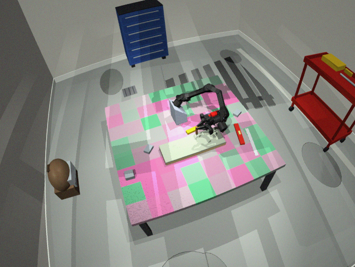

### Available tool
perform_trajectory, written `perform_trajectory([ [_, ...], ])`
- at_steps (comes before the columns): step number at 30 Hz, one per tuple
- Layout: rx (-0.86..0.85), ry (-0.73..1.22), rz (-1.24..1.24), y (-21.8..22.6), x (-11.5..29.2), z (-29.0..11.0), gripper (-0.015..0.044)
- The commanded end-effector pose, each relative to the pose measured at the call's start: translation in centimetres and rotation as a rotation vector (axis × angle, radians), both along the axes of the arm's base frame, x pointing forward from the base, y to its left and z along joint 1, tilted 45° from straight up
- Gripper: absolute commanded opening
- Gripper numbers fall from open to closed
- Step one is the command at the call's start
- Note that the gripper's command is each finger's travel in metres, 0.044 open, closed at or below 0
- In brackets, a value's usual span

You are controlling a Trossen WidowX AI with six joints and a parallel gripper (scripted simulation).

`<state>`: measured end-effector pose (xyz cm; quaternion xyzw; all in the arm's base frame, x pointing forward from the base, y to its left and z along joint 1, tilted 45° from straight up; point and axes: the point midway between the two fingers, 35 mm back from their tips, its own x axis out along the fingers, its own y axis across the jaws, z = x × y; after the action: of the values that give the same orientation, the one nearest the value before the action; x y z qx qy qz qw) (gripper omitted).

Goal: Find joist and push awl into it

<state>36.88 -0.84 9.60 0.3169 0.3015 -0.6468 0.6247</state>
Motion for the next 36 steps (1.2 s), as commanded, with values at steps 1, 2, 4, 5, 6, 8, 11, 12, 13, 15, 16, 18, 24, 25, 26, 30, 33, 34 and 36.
perform_trajectory([
  [1,-0.018,-0.001,-0.014,0.0,0.0,0.3,0.0000],
  [2,-0.018,-0.001,-0.014,0.1,0.0,0.2,0.0000],
  [4,-0.018,-0.001,-0.014,0.2,0.0,0.1,0.0000],
  [5,-0.017,-0.001,-0.014,0.2,0.0,0.1,0.0000],
  [6,-0.017,-0.001,-0.014,0.3,0.0,0.0,0.0000],
  [8,-0.017,-0.001,-0.014,0.5,0.0,-0.2,0.0000],
  [11,-0.017,-0.001,-0.014,0.8,0.1,-0.5,0.0000],
  [12,-0.017,-0.001,-0.014,0.9,0.1,-0.6,0.0000],
  [13,-0.017,-0.001,-0.014,1.0,0.1,-0.6,0.0000],
  [15,-0.016,-0.001,-0.014,1.1,0.1,-0.8,0.0000],
  [16,-0.016,-0.001,-0.014,1.2,0.1,-0.9,0.0000],
  [18,-0.016,-0.001,-0.014,1.4,0.1,-1.1,0.0000],
  [24,-0.016,-0.001,-0.014,2.0,0.1,-1.7,0.0000],
  [25,-0.016,-0.001,-0.014,2.1,0.1,-1.7,0.0000],
  [26,-0.016,-0.001,-0.014,2.2,0.1,-1.8,0.0000],
  [30,-0.016,-0.001,-0.014,2.5,0.1,-2.2,0.0000],
  [33,-0.016,-0.001,-0.014,2.8,0.1,-2.5,0.0000],
  [34,-0.016,-0.001,-0.014,2.9,0.1,-2.6,0.0000],
  [36,-0.016,-0.001,-0.014,3.0,0.1,-2.7,0.0000],
])
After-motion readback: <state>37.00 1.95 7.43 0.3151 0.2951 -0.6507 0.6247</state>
